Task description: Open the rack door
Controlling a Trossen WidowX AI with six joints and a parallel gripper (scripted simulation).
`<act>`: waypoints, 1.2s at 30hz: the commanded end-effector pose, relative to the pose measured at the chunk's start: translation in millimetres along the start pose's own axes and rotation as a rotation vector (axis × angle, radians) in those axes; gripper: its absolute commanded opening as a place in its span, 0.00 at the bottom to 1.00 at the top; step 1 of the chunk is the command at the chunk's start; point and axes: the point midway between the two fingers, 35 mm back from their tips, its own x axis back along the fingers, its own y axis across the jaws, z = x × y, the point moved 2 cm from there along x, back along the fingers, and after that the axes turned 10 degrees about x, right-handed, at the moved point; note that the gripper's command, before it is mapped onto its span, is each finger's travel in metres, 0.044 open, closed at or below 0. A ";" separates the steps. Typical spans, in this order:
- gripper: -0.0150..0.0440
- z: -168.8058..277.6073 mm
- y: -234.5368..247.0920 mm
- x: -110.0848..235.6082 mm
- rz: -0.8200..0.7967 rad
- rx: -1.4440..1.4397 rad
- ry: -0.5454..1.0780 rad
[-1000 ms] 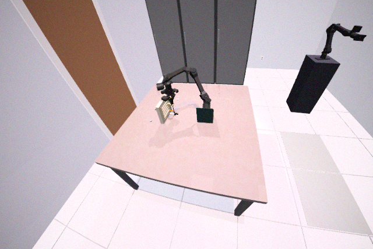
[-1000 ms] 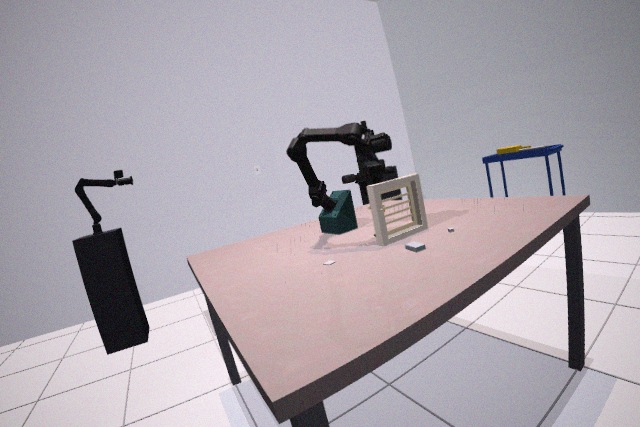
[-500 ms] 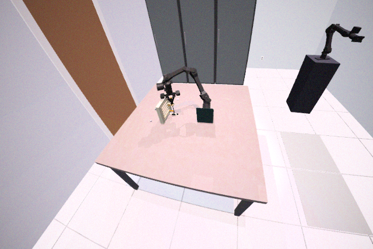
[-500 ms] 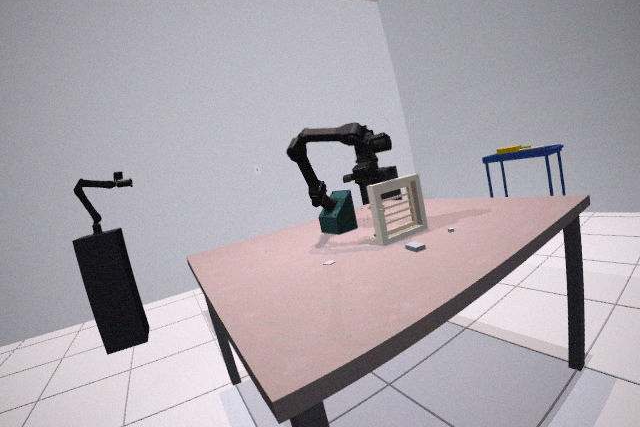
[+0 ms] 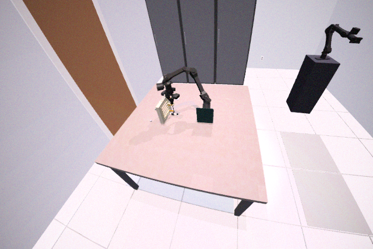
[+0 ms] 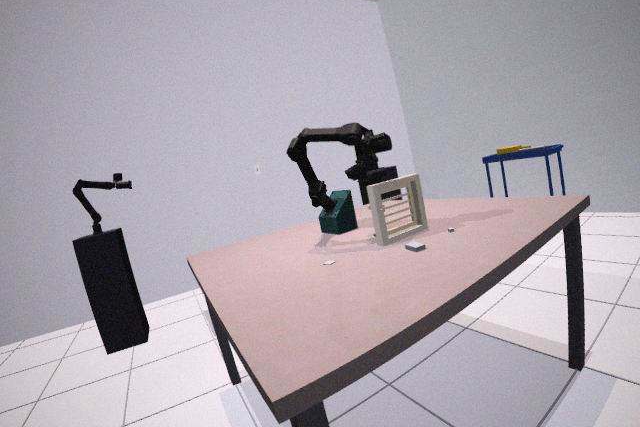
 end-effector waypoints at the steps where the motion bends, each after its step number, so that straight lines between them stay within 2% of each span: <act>1: 0.29 0.0 0.4 -1.7 0.004 -0.114 0.003; 15: 0.29 0.0 0.4 -1.7 0.004 -0.114 0.003; 25: 0.74 0.0 0.4 -1.7 0.004 -0.114 0.003; 28: 0.75 0.0 0.4 -1.7 0.004 -0.081 0.003; 36: 0.75 0.0 0.4 -1.7 0.003 0.306 0.004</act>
